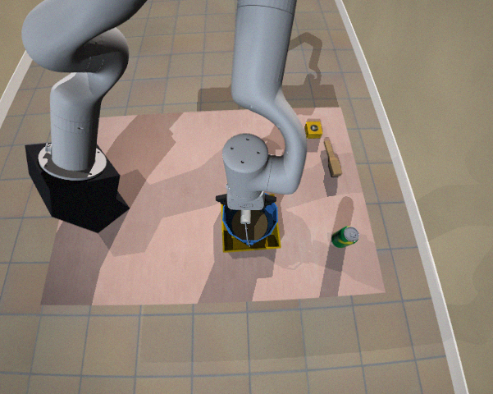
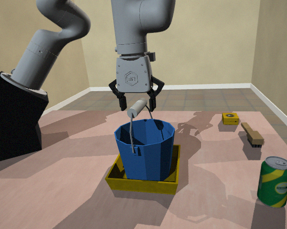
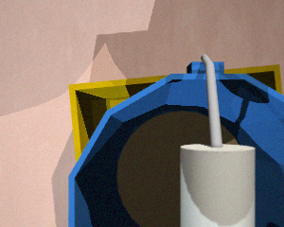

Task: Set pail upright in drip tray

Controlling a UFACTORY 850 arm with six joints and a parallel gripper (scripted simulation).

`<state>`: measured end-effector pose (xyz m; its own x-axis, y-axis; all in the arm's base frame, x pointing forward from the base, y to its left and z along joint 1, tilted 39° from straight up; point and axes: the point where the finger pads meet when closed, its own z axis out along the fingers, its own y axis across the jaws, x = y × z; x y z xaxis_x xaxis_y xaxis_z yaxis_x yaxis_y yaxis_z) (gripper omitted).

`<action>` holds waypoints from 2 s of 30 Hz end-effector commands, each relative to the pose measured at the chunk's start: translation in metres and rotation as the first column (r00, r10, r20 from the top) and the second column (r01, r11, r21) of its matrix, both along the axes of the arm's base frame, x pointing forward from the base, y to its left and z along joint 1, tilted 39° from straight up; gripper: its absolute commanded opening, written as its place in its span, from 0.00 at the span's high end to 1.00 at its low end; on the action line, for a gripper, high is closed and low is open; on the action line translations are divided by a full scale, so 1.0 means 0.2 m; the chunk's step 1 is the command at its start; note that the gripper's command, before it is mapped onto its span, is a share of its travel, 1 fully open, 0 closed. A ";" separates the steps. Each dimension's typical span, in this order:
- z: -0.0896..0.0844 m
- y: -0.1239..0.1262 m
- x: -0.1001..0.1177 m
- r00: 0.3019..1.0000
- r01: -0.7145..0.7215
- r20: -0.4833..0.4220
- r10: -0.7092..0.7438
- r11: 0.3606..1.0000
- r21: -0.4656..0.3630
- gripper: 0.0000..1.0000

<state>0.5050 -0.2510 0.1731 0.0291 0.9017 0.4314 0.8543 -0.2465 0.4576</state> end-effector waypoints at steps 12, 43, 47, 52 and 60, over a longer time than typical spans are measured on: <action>0.06 -0.03 -0.03 1.000 0.001 0.001 -0.001 1.000 -0.001 0.00; 0.28 -0.13 -0.18 1.000 0.001 0.001 -0.001 1.000 -0.001 0.00; 0.30 -0.14 -0.20 1.000 0.001 0.001 -0.001 1.000 -0.001 0.00; 0.31 -0.14 -0.20 1.000 0.001 0.001 -0.001 1.000 -0.001 0.00; 0.31 -0.14 -0.20 1.000 0.001 0.001 -0.001 1.000 -0.001 0.00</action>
<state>0.4640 -0.2791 0.2346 0.0291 0.9017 0.4313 0.8543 -0.2465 0.4576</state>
